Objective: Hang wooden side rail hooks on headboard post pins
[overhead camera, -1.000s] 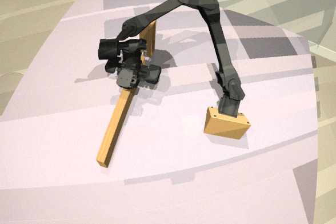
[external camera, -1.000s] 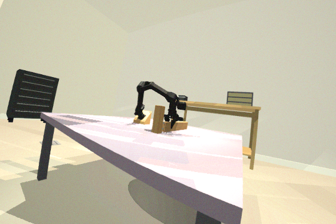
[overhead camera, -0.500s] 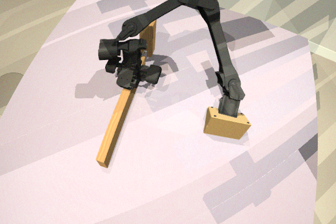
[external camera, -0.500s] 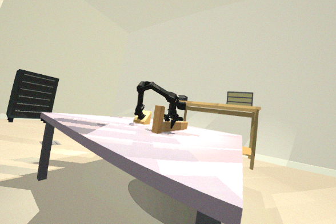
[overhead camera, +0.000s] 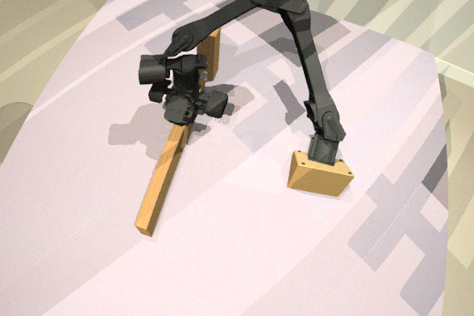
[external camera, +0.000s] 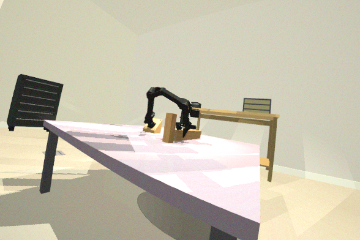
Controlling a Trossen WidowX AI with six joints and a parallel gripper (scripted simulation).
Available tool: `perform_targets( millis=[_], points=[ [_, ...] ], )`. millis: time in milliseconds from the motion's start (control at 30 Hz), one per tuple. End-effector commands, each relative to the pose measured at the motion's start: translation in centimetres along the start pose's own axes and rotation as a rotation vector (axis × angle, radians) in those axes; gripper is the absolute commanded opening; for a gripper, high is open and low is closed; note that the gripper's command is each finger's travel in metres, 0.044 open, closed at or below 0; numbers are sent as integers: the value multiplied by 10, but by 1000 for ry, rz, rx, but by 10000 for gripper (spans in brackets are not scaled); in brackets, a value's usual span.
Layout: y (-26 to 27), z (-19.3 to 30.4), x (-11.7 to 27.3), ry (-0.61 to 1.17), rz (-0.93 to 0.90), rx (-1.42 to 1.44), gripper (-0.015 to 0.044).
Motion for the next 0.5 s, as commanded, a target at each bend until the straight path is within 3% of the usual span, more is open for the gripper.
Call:
perform_targets(
  millis=[0, 467],
  points=[
    [-2, 0, 5, 1, 13, -6, 0],
    [-2, 0, 8, 0, 13, -6, 0]
  ],
)
Point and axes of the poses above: the point midway between the two fingers, 35 mm back from their tips, its own x axis back along the fingers, its own y axis across the jaws, z = x × y, the point moved 5 cm from there along x, back along the fingers, and after that the axes turned 10 degrees about x, right-handed, at the moved point
